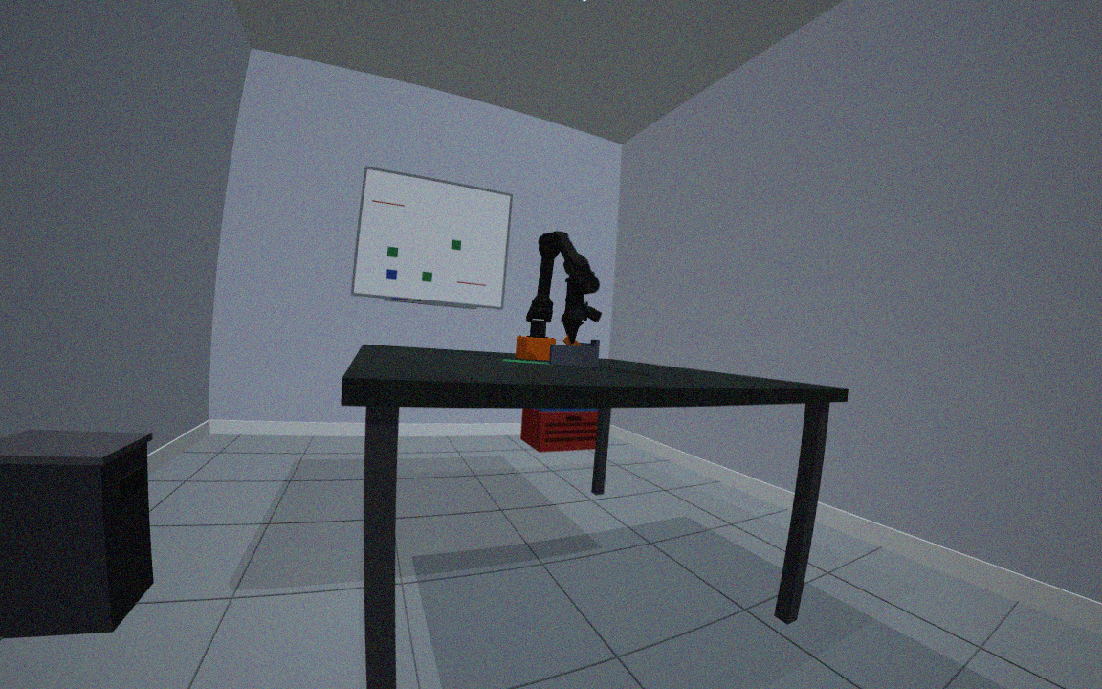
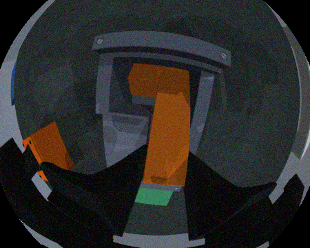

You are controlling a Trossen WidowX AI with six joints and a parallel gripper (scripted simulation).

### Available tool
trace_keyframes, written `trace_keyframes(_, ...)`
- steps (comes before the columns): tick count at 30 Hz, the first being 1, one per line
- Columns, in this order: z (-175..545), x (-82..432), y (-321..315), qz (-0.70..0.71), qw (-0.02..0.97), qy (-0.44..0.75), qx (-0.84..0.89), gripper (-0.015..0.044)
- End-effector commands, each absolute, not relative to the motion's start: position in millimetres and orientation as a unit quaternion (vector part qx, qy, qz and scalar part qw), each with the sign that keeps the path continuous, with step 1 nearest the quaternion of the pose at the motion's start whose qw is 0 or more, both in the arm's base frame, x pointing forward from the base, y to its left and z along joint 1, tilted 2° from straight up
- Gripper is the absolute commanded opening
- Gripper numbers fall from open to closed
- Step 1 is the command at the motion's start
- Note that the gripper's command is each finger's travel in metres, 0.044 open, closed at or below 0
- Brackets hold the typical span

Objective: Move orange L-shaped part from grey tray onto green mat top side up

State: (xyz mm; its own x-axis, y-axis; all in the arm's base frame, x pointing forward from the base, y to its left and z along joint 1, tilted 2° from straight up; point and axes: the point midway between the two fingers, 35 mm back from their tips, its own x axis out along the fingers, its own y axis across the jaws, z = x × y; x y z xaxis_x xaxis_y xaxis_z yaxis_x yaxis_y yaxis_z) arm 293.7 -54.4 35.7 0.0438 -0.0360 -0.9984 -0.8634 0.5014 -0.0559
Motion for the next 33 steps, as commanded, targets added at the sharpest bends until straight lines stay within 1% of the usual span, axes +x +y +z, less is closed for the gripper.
trace_keyframes(1, 41.3, 294.2, -54.3, 0.334, 0.62, 0.604, -0.372, 0.0)
trace_keyframes(33, 90.7, 291.7, -52.4, 0.336, 0.619, 0.604, -0.372, 0.0)
